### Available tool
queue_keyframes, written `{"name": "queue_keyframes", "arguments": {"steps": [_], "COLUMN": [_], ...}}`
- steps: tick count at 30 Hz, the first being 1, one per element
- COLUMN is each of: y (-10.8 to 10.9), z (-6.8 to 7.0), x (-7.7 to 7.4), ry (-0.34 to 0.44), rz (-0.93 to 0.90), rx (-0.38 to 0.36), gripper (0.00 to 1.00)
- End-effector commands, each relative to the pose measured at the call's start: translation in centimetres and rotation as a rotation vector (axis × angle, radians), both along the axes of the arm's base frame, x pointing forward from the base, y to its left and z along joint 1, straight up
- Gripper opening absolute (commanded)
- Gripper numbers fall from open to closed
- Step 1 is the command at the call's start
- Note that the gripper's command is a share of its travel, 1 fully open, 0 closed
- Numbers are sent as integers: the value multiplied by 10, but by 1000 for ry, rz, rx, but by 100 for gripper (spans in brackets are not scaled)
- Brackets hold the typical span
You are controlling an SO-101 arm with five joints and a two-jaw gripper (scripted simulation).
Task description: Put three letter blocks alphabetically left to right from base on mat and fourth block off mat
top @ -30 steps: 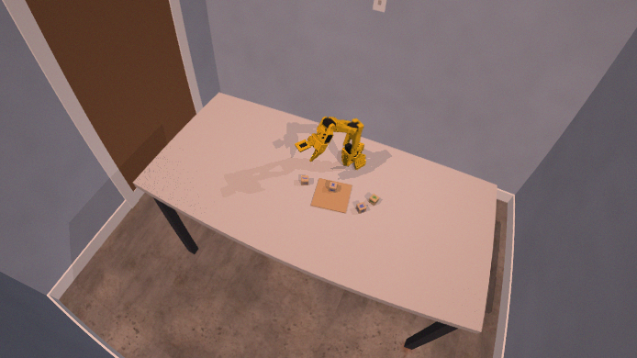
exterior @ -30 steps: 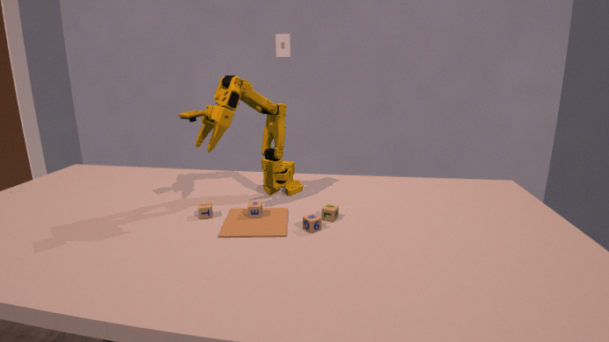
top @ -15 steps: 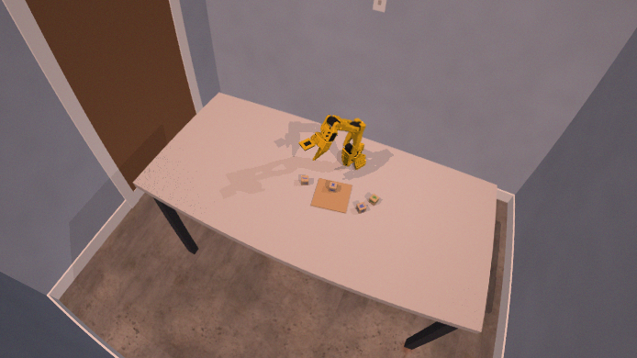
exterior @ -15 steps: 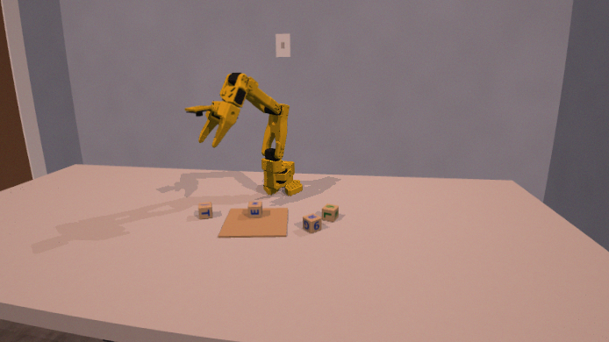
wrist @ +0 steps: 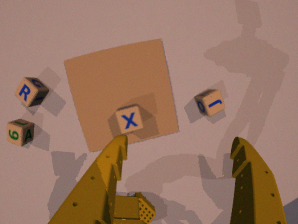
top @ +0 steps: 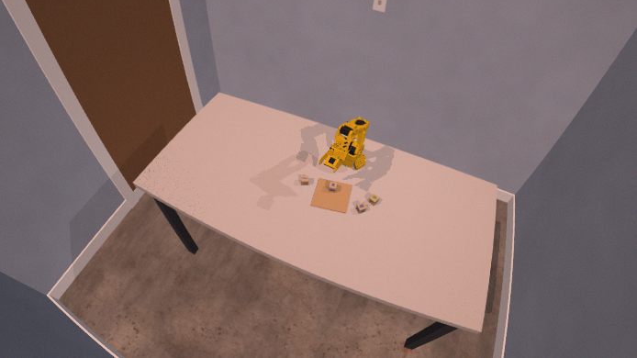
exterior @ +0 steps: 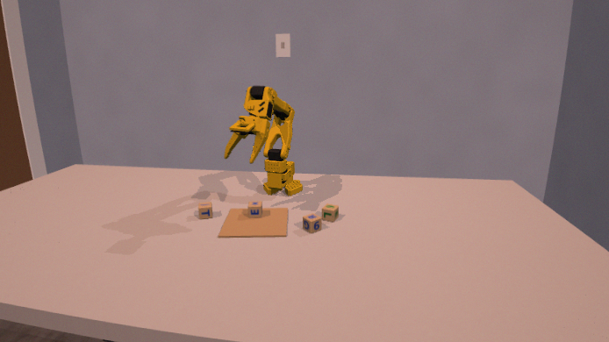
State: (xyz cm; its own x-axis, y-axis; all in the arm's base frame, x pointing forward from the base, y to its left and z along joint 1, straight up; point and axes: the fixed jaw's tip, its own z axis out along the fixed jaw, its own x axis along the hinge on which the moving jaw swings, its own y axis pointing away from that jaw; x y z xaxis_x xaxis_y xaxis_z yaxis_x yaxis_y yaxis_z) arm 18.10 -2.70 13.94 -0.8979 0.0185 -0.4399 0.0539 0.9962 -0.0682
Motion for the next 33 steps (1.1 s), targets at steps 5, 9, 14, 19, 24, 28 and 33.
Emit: {"name": "queue_keyframes", "arguments": {"steps": [5, 9, 14, 19, 24, 28, 33], "y": [26, 27, 27, 27, 27, 27, 28], "z": [-8, -9, -10, -21, -40, -49, -68], "x": [-8, -8, -8, -8, -9, -11, -16], "ry": [-35, -34, -24, 47, 183, 245, 380], "rz": [222, 229, 229, 230, 232, 233, 234], "rx": [-44, -45, -44, -32, -11, -1, 21], "gripper": [35, 35, 35, 35, 35, 35, 35]}}
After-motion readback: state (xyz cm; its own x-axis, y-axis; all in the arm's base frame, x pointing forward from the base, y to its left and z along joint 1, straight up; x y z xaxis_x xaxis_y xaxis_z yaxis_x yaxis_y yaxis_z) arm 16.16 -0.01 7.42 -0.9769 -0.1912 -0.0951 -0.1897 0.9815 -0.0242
